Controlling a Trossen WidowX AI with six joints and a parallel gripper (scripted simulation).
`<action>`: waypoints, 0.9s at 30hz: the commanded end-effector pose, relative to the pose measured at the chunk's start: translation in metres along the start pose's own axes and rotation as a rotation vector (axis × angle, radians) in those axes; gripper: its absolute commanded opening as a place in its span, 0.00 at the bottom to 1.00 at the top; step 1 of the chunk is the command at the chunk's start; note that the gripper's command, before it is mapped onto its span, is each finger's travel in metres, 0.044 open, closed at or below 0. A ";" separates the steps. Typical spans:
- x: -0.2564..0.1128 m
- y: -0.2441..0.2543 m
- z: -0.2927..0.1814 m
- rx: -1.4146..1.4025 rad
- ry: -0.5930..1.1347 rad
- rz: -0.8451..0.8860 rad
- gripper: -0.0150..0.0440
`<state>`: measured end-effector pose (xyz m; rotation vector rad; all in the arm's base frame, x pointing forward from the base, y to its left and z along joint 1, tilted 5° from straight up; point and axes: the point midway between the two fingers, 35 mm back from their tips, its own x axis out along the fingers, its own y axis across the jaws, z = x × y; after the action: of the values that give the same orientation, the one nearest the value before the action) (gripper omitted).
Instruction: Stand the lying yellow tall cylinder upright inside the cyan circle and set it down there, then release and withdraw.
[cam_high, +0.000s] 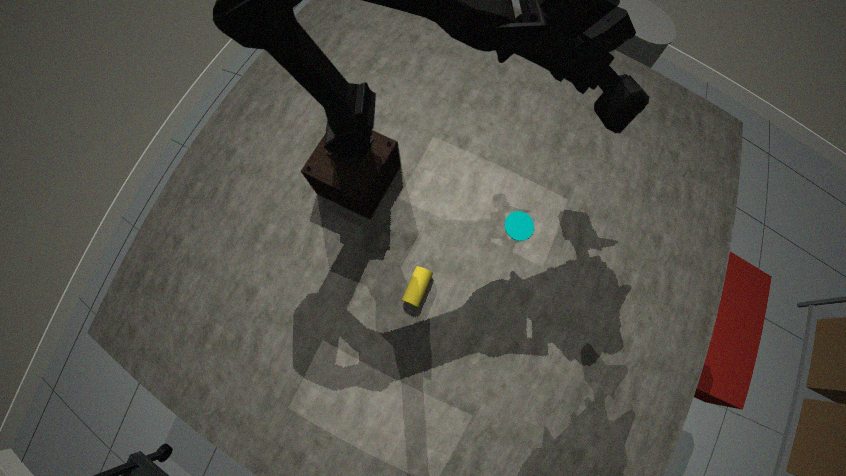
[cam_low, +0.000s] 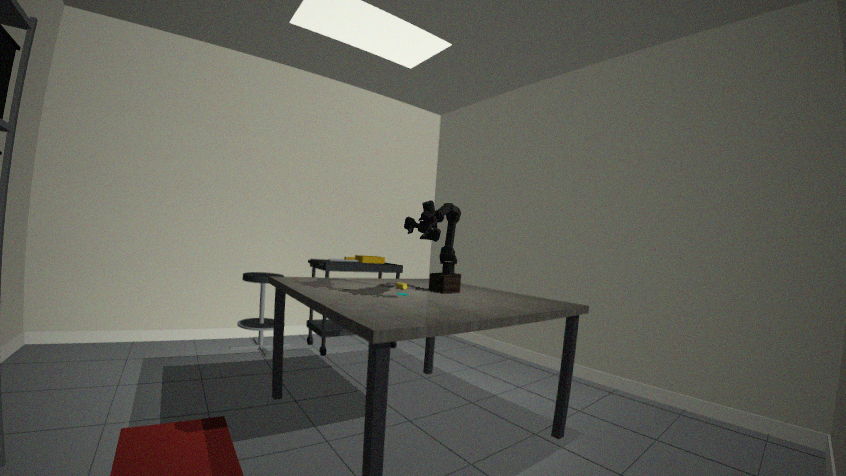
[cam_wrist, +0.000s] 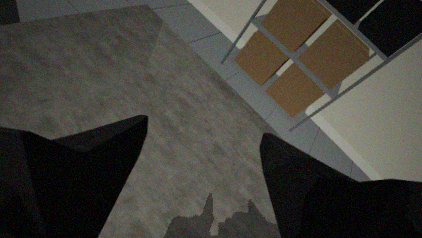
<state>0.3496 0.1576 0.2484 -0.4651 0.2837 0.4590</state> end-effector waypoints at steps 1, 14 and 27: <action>0.005 -0.032 -0.035 0.158 0.128 -0.058 0.78; -0.034 -0.125 -0.184 0.848 0.569 -0.368 0.78; -0.137 -0.151 -0.303 1.640 0.869 -0.791 0.78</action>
<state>0.2775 -0.1436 0.0990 0.7509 1.0914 -0.7088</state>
